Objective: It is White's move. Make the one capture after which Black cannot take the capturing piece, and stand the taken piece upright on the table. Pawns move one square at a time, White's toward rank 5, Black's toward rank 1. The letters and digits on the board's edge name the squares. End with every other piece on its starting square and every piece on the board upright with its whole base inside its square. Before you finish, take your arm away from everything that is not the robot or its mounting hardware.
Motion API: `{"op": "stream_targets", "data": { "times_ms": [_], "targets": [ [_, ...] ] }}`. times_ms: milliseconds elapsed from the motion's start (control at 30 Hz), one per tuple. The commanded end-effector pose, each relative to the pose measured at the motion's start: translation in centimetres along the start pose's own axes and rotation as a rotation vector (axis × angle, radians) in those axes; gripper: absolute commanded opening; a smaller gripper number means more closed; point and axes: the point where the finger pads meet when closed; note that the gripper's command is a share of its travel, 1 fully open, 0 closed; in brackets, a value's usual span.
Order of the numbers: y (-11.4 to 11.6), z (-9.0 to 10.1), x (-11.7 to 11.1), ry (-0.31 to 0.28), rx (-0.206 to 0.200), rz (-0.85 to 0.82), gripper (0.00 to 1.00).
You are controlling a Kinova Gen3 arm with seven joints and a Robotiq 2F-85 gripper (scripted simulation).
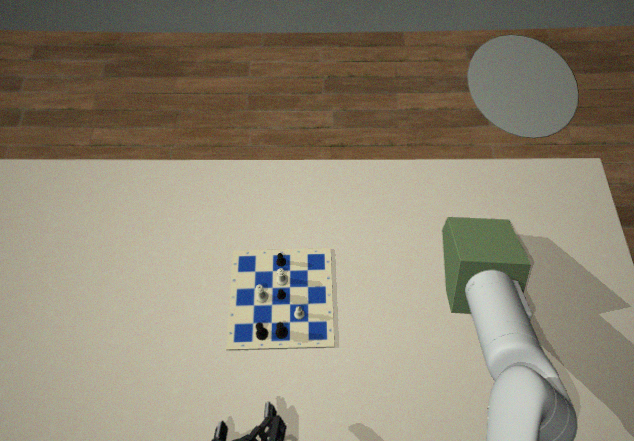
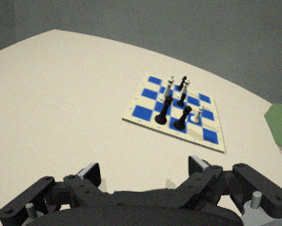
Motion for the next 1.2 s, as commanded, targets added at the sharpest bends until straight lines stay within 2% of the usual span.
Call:
{"op": "stream_targets", "data": {
  "times_ms": [0,1167],
  "targets": [
    [0.1,0.1,0.2,-0.002,-0.001,-0.002,1.0],
    [1.8,0.6,1.8,-0.007,0.022,-0.117,1.0]
  ]
}}
Point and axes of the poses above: the point where the finger pads meet when closed, its own z axis back along the fingers, its own y axis across the jaws, x = y × z, and after that the axes turned 14 degrees about -z, right-handed
